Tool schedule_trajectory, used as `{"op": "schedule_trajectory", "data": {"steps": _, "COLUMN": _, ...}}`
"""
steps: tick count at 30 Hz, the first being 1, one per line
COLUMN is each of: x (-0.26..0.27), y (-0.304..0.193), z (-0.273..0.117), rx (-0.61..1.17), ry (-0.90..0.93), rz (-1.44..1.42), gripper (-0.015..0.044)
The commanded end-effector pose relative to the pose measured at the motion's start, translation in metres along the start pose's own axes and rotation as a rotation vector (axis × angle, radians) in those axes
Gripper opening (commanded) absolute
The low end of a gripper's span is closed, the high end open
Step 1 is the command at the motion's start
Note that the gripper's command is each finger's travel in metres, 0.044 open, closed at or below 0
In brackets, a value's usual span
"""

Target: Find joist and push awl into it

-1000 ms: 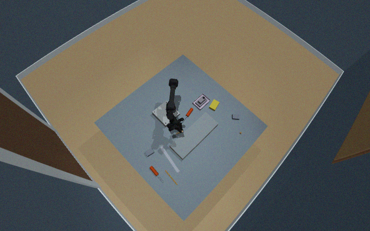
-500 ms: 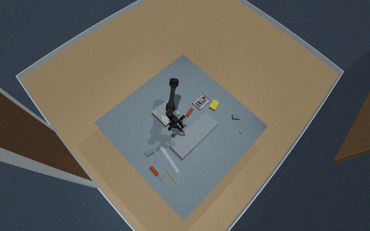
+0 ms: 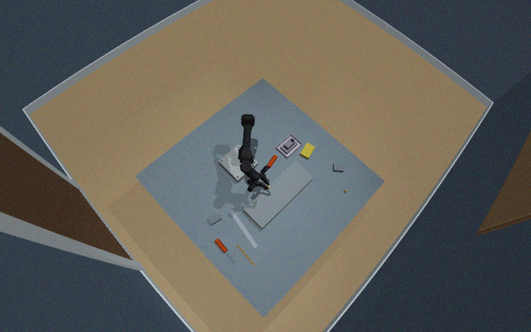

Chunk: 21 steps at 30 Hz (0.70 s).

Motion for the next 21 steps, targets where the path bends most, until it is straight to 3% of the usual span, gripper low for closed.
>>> {"op": "schedule_trajectory", "data": {"steps": 1, "x": -0.006, "y": -0.003, "z": 0.016, "rx": 0.011, "ry": -0.097, "rz": -0.031, "gripper": 0.0000}}
{"op": "schedule_trajectory", "data": {"steps": 21, "x": -0.047, "y": 0.011, "z": 0.090, "rx": 0.045, "ry": -0.541, "rz": -0.097, "gripper": 0.0000}}
Point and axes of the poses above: the point midway between the two fingers, 35 mm back from their tips, its own z axis out along the fingers, its own x axis across the jaws, y = z × x, the point moved 5 cm from there along -z, back along the fingers, and after that the axes turned 1 degree about -z, right-handed, at the moved point
